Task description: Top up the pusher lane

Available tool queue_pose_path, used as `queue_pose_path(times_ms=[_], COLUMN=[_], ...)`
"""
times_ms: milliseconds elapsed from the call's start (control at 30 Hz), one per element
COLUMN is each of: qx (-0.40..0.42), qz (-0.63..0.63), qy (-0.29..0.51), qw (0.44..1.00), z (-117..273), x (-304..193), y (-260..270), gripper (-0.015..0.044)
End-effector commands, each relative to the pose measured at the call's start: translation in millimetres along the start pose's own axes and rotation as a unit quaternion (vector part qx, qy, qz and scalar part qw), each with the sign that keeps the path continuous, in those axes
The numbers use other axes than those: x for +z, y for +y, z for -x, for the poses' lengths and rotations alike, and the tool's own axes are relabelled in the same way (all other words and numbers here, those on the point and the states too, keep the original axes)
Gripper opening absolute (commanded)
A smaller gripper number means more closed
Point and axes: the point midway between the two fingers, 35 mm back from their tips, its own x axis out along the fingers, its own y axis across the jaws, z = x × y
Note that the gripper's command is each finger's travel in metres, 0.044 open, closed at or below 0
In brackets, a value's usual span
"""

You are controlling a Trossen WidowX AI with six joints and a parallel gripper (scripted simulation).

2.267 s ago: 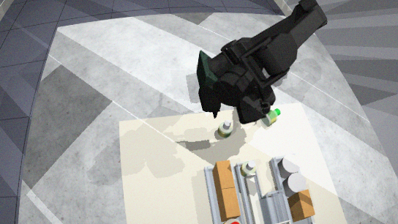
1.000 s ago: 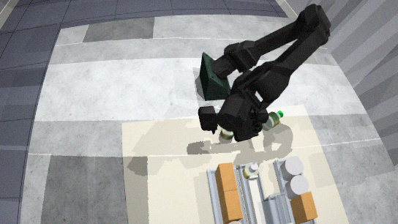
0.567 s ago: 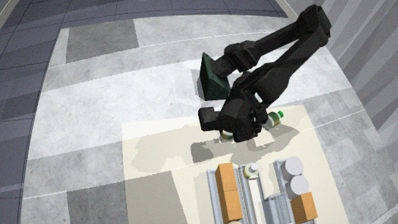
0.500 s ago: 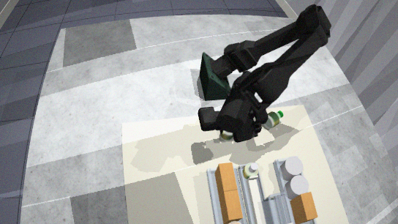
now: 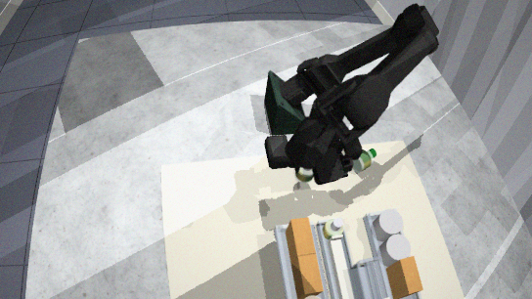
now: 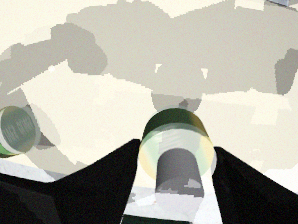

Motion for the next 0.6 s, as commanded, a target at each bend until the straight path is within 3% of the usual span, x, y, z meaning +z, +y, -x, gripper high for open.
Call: queue_pose_path(times_ms=[0, 300, 567], qx=[-0.005, -0.002, -0.006], qz=[0.004, 0.004, -0.001], qy=[-0.002, -0.001, -0.002], qw=[1.0, 1.0, 1.0], z=[24.0, 68.8, 62.3], x=[3.8, 1.5, 17.5], y=[-0.6, 3.9, 6.9], gripper=[0.0, 0.0, 0.0])
